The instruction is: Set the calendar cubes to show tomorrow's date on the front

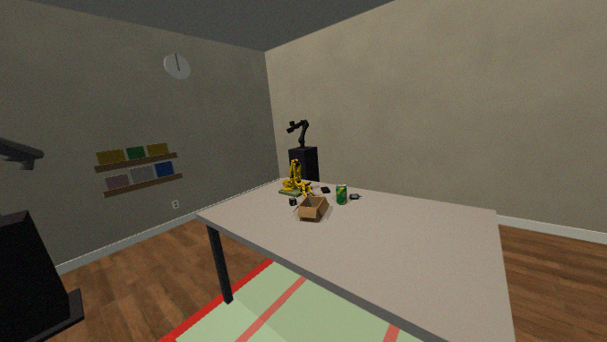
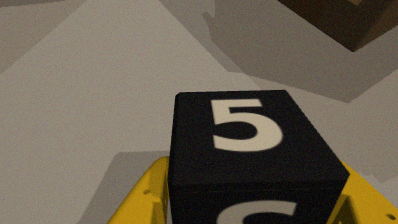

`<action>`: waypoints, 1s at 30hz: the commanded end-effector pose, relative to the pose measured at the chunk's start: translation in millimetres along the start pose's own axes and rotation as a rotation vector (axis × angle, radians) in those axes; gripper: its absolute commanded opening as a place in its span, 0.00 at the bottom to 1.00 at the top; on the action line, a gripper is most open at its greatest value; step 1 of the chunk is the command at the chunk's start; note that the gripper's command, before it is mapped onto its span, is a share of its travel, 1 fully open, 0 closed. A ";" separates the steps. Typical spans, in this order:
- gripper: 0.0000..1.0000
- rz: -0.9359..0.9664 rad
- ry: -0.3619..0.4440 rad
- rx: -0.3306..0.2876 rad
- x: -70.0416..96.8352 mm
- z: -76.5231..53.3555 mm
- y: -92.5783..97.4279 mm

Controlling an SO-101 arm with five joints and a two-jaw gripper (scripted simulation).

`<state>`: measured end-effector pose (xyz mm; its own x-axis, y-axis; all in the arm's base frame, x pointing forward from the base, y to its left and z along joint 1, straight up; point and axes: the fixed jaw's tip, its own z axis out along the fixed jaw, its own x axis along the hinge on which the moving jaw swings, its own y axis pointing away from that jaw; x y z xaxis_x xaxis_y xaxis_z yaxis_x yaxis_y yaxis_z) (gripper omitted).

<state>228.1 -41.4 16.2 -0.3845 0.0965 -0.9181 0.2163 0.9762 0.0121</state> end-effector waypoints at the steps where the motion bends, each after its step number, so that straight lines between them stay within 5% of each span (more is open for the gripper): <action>1: 0.24 0.013 -0.012 0.008 -1.6 1.2 -2.0; 30: 0.35 0.013 -0.012 0.008 -1.6 1.2 -2.0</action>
<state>228.8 -41.6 17.1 -0.3787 0.0954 -0.9206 0.2165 0.9762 0.0121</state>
